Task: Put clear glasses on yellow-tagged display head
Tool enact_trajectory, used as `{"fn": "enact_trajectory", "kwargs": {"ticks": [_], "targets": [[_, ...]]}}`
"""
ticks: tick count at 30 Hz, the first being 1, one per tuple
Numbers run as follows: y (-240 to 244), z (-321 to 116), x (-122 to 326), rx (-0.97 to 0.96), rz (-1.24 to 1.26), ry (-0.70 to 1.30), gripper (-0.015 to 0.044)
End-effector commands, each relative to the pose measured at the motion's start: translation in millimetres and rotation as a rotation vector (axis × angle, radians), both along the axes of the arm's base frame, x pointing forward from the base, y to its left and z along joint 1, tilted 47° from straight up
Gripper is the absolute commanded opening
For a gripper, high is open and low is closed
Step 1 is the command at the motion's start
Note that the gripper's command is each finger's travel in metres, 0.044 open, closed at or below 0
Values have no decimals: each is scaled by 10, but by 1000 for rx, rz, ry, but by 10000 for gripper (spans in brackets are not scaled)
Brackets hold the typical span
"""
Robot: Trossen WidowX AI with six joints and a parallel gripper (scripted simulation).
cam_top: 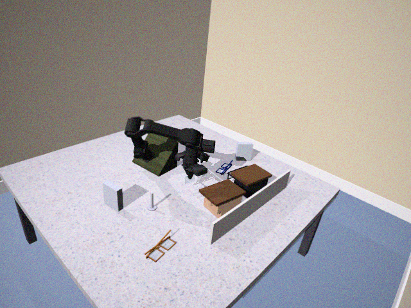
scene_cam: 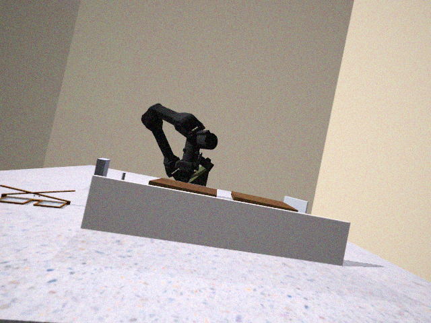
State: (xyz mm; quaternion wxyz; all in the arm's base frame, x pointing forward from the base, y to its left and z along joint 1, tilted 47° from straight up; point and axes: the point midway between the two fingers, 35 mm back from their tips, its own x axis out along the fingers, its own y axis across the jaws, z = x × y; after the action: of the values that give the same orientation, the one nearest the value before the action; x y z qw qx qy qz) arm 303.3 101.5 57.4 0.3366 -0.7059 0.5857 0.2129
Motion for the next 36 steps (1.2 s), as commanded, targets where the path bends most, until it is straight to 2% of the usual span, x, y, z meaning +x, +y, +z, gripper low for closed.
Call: {"fn": "enact_trajectory", "kwargs": {"ticks": [1,36], "targets": [[-3,14,62,-6,3,4,0],[45,143,591,-5,3,1,0]]}}
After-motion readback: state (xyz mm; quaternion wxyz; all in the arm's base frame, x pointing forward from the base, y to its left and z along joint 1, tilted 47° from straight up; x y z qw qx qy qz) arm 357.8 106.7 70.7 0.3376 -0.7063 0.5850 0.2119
